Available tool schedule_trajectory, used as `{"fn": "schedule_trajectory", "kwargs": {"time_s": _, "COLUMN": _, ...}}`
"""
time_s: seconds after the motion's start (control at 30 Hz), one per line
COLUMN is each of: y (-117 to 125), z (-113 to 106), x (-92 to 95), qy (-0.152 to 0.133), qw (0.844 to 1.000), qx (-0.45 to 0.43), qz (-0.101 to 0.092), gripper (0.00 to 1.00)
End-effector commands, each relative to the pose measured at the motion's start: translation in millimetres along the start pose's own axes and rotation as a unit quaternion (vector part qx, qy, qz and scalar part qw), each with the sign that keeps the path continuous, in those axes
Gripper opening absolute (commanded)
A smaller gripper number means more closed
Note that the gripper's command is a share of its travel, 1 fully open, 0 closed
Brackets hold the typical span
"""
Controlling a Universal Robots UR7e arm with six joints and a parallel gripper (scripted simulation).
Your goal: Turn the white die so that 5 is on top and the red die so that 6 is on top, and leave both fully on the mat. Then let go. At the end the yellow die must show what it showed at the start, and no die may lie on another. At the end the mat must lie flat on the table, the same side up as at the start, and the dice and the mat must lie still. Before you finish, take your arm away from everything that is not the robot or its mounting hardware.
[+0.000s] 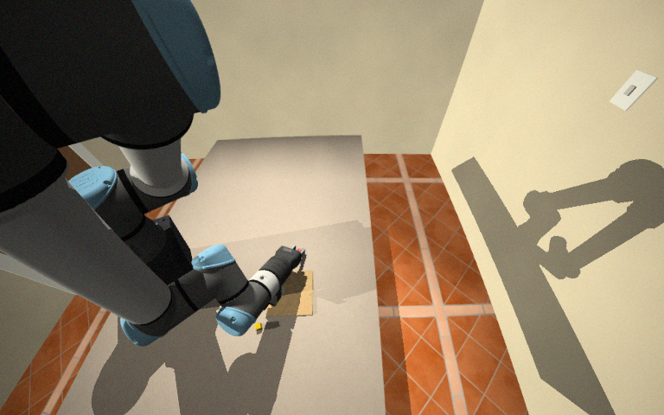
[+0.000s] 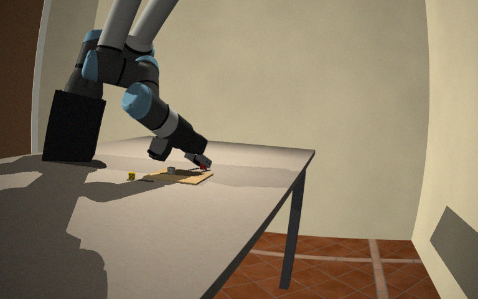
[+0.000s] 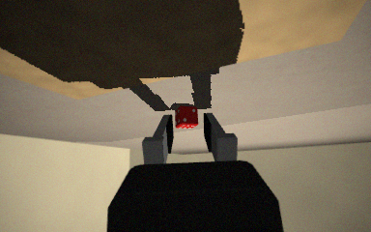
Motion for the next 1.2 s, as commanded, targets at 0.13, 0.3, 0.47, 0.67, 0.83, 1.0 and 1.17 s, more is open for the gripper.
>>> {"fn": "schedule_trajectory", "kwargs": {"time_s": 0.13, "y": -0.3, "z": -0.2, "x": 0.2, "qy": 0.0, "qw": 1.0, "qx": 0.0, "qz": 0.0, "gripper": 0.64}}
{"fn": "schedule_trajectory", "kwargs": {"time_s": 0.3, "y": -0.3, "z": -0.2, "x": 0.2, "qy": 0.0, "qw": 1.0, "qx": 0.0, "qz": 0.0, "gripper": 0.64}}
{"fn": "schedule_trajectory", "kwargs": {"time_s": 0.47, "y": -0.3, "z": -0.2, "x": 0.2, "qy": 0.0, "qw": 1.0, "qx": 0.0, "qz": 0.0, "gripper": 0.64}}
{"fn": "schedule_trajectory", "kwargs": {"time_s": 0.67, "y": -0.3, "z": -0.2, "x": 0.2, "qy": 0.0, "qw": 1.0, "qx": 0.0, "qz": 0.0, "gripper": 0.64}}
{"fn": "schedule_trajectory", "kwargs": {"time_s": 0.83, "y": -0.3, "z": -0.2, "x": 0.9, "qy": 0.0, "qw": 1.0, "qx": 0.0, "qz": 0.0, "gripper": 0.64}}
{"fn": "schedule_trajectory", "kwargs": {"time_s": 1.0, "y": -0.3, "z": -0.2, "x": 9.5, "qy": 0.0, "qw": 1.0, "qx": 0.0, "qz": 0.0, "gripper": 0.64}}
{"fn": "schedule_trajectory", "kwargs": {"time_s": 1.17, "y": -0.3, "z": -0.2, "x": 23.3, "qy": 0.0, "qw": 1.0, "qx": 0.0, "qz": 0.0, "gripper": 0.64}}
Point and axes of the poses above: the point where the finger pads meet when closed, its own x axis back along the fingers, its own y axis across the jaws, z = x × y, the point moved 9 cm from there along x, back along the fingers, and after that the axes turned 1 degree about x, right-handed, at the moved point
